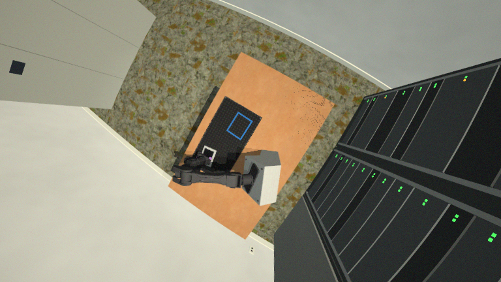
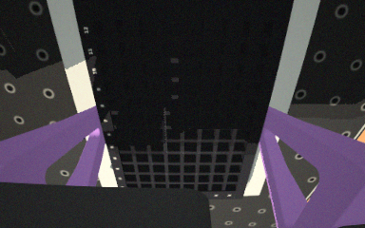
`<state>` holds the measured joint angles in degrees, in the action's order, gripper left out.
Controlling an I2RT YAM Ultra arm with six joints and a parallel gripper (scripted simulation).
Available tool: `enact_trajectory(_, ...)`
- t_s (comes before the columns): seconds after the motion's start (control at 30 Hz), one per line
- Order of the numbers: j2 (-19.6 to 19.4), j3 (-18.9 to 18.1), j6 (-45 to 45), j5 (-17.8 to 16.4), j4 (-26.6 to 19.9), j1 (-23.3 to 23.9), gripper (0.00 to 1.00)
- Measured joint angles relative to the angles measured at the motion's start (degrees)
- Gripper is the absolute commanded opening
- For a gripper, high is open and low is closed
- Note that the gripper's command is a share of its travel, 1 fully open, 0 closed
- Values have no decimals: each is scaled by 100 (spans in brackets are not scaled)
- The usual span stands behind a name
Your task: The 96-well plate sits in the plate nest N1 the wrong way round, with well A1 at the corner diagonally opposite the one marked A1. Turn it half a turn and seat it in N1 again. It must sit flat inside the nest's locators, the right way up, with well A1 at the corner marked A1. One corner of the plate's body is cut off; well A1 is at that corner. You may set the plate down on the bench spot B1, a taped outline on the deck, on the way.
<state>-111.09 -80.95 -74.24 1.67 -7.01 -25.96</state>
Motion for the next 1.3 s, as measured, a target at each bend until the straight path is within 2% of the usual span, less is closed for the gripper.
enact_trajectory(0.6,13,11,0,-2,-2,-2,0)
enact_trajectory(1.3,645,411,0,-4,-170,-2,0)
